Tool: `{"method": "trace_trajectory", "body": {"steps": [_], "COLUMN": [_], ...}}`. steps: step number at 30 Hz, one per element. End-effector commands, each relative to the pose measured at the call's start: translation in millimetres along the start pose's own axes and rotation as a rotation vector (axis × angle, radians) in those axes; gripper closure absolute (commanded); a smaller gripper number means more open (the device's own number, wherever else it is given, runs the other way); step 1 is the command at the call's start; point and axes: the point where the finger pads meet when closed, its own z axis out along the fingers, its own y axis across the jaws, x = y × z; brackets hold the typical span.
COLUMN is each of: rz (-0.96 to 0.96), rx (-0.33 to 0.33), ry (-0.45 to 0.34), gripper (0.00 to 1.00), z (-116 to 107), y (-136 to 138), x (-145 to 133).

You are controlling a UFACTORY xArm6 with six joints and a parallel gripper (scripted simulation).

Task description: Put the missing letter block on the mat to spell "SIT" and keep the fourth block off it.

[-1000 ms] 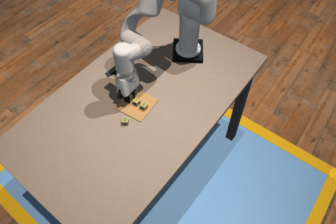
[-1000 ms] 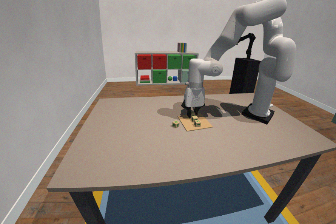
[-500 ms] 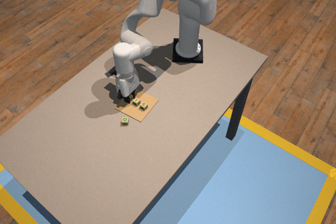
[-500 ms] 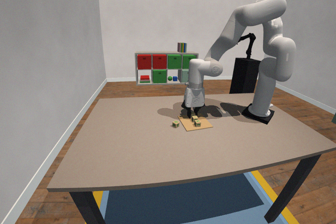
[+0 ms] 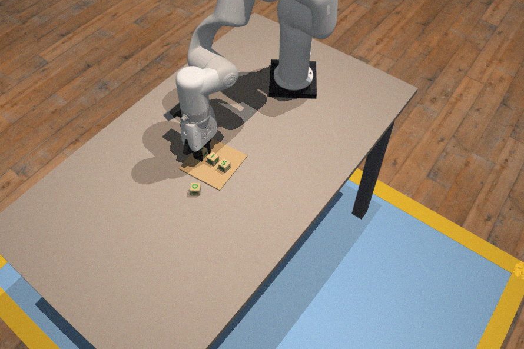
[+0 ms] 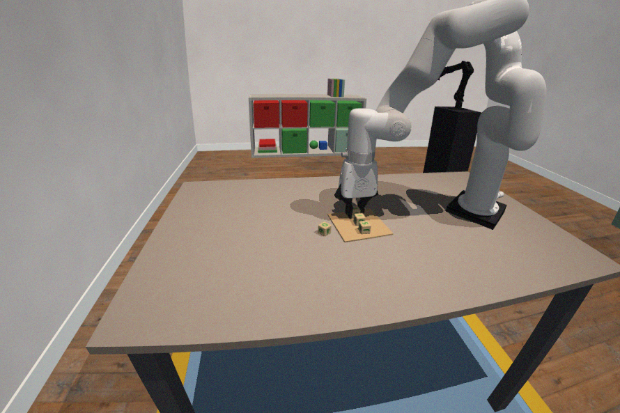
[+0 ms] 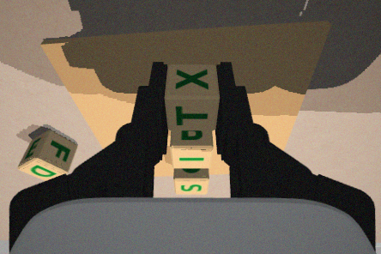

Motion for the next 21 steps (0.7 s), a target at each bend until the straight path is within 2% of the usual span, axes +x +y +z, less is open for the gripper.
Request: {"method": "trace_trajectory", "body": {"steps": [1, 11, 12, 16, 17, 19, 20, 21], "rz": [0.0, 0.0, 0.0, 0.0, 0.0, 0.0, 0.0, 0.0], "rx": [0.004, 0.004, 0.004, 0.004, 0.004, 0.004, 0.004, 0.004], "ry": [0.0, 0.0, 0.0, 0.0, 0.0, 0.0, 0.0, 0.0], "gripper": [0.79, 0.79, 0.74, 0.74, 0.7, 0.7, 0.66, 0.66], "z": [-1.2, -1.2, -1.2, -1.2, -1.2, -1.2, -1.2, -1.2], "y": [-1.5, -1.5, -1.5, -1.5, -1.5, -1.5, -1.5, -1.5], "x": [0.2, 0.2, 0.2, 0.2, 0.2, 0.2, 0.2, 0.2]}}
